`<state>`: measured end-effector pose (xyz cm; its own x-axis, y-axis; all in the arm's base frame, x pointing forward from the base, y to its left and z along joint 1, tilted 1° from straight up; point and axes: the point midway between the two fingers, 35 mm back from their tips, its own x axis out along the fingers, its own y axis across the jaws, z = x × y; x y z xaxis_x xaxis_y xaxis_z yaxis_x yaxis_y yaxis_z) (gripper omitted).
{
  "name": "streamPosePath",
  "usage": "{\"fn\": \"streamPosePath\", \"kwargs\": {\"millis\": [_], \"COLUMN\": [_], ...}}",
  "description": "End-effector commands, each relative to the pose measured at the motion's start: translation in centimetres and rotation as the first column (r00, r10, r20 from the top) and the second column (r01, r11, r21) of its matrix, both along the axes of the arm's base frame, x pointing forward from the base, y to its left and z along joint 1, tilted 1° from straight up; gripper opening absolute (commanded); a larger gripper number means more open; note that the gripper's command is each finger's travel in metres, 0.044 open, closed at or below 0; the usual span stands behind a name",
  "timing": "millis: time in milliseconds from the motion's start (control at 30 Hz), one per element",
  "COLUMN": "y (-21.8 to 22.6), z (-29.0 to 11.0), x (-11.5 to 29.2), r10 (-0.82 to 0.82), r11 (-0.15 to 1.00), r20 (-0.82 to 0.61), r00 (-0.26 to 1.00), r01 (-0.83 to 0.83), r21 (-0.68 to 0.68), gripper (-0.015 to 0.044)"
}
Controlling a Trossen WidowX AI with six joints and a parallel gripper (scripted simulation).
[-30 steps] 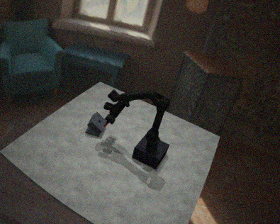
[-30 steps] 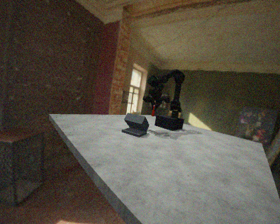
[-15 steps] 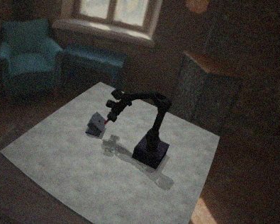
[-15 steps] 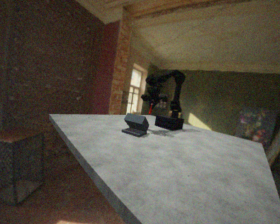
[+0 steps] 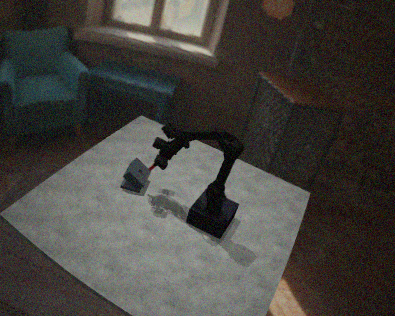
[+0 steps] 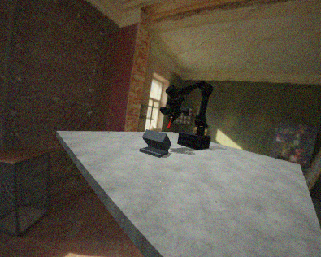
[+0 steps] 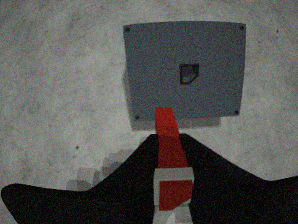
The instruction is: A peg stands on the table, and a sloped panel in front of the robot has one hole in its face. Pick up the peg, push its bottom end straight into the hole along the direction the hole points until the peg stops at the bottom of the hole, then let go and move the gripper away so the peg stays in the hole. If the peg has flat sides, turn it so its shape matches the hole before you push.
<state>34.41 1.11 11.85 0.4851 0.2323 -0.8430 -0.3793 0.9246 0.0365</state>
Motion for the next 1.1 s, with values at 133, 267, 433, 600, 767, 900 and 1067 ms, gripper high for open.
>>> {"fn": "streamPosePath", "kwargs": {"millis": [133,267,433,600,767,900,1067], "y": [-1.1,-1.4,-1.4,-1.4,-1.4,-1.4,-1.4], "z": [0.5,0.6,0.2,-0.4,-0.9,-1.4,-2.0], "x": [0.1,0.2,0.6,1.2,1.8,2.2,2.8], "r10": [0.011,0.013,0.014,0.015,0.017,0.018,0.019], "r11": [1.000,1.000,1.000,1.000,1.000,1.000,1.000], "r20": [0.047,0.059,0.066,0.074,0.083,0.090,0.098], "r00": [0.999,0.998,0.998,0.997,0.996,0.996,0.995], "r01": [-0.011,-0.012,-0.013,-0.014,-0.015,-0.016,-0.017], "r21": [-0.007,-0.010,-0.012,-0.014,-0.016,-0.018,-0.020], "gripper": [0.0000,0.0000,0.0000,0.0000,0.0000,0.0000,0.0000]}}
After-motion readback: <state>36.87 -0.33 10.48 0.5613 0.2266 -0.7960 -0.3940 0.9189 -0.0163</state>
